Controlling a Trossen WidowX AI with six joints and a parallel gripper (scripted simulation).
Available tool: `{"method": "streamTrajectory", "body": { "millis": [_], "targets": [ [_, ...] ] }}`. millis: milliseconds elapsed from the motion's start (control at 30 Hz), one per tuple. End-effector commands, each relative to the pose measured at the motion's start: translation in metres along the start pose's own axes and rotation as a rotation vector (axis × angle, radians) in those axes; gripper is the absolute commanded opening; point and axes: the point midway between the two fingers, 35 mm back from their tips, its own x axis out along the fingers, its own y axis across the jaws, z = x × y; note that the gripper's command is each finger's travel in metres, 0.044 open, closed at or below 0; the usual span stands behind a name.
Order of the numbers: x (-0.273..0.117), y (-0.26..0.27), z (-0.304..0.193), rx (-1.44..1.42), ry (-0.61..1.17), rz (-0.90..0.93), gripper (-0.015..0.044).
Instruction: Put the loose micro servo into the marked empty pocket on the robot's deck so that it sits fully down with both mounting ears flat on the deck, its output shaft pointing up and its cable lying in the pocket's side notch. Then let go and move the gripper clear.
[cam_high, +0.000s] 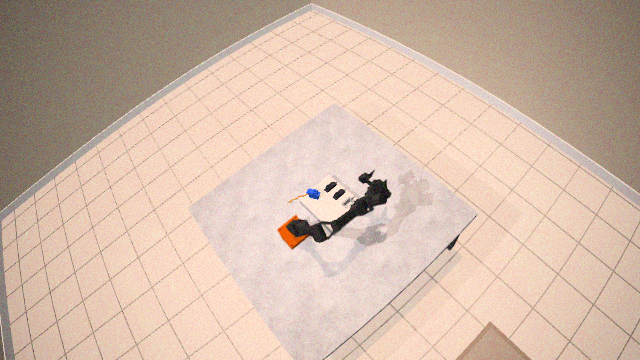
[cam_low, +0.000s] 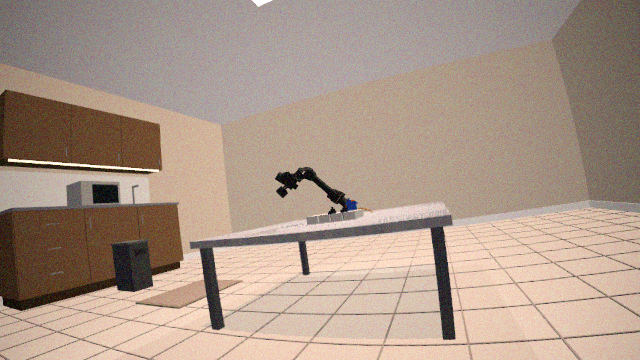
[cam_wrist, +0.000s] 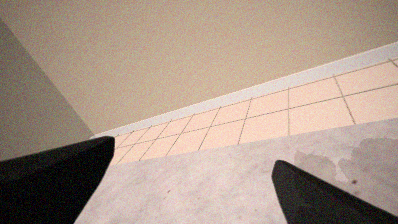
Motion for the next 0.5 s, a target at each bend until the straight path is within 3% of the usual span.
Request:
{"method": "streamTrajectory", "body": {
  "millis": [0,467],
  "targets": [
    [0.001,0.001,-0.001,-0.001,0.003,0.001,0.0426],
    [0.032,0.057,-0.056,-0.087,0.238,0.086,0.044]
  ]
}}
